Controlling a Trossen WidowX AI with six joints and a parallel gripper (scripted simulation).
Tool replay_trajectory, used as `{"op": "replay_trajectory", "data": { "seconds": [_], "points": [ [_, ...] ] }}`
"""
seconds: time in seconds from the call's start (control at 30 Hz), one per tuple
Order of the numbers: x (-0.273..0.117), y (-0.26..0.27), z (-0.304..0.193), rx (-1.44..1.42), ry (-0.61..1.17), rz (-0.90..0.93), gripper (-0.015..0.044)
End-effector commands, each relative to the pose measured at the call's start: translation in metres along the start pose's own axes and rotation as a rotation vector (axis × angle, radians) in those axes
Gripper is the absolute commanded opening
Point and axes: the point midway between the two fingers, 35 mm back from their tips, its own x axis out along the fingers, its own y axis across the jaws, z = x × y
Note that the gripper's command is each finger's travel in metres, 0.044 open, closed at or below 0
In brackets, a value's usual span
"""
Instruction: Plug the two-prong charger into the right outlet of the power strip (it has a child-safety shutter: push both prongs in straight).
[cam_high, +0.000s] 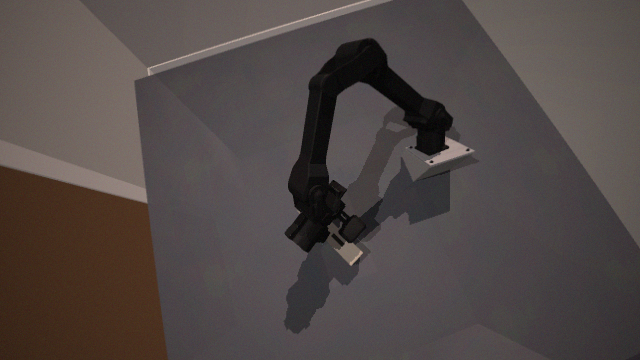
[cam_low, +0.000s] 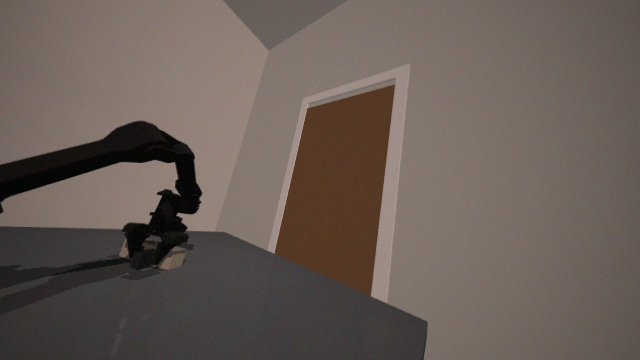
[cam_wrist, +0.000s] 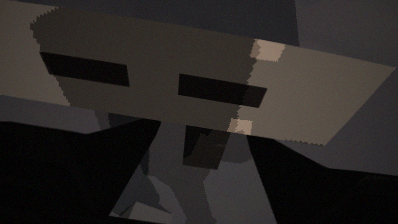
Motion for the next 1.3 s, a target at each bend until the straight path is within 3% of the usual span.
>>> {"op": "replay_trajectory", "data": {
  "seconds": [0.0,1.27],
  "points": [
    [-0.0004,-0.0001,-0.0005,0.002,-0.004,0.0,0.044],
    [0.0008,0.0001,-0.0104,0.013,-0.024,0.0,0.044]
  ]
}}
